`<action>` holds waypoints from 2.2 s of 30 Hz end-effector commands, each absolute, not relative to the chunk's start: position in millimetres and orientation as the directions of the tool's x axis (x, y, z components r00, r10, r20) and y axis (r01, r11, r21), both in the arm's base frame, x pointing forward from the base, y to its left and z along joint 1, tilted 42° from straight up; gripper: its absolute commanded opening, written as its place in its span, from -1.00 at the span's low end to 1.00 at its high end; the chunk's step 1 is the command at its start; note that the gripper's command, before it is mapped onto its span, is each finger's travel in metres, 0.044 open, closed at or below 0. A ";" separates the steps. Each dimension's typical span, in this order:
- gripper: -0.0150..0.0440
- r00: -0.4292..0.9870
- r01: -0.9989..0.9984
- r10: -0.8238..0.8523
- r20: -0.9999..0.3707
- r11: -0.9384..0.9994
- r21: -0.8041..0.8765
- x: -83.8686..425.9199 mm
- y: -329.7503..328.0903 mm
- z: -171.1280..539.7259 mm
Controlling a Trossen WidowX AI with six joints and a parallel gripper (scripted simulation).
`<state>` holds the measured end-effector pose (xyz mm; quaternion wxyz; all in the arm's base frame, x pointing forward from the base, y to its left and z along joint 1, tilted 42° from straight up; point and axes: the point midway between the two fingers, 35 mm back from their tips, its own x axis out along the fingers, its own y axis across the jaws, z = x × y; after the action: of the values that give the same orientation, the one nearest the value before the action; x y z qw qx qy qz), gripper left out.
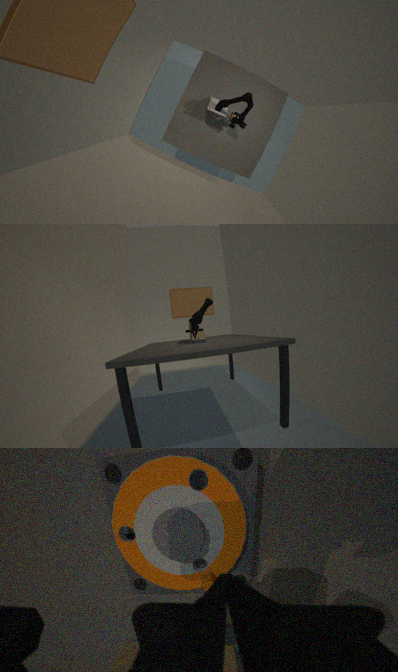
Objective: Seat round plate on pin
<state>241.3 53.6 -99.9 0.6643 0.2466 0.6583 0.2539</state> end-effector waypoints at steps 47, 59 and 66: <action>-0.49 -0.009 -0.007 0.671 -0.741 0.741 0.671 226.8 87.4 -70.2; -0.49 -0.009 -0.007 0.672 -0.740 0.740 0.672 230.8 97.9 -60.2; -0.49 -0.009 -0.007 0.672 -0.740 0.740 0.672 235.7 103.1 -54.6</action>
<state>231.1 99.2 -59.8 0.6557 0.2503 0.6654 0.2544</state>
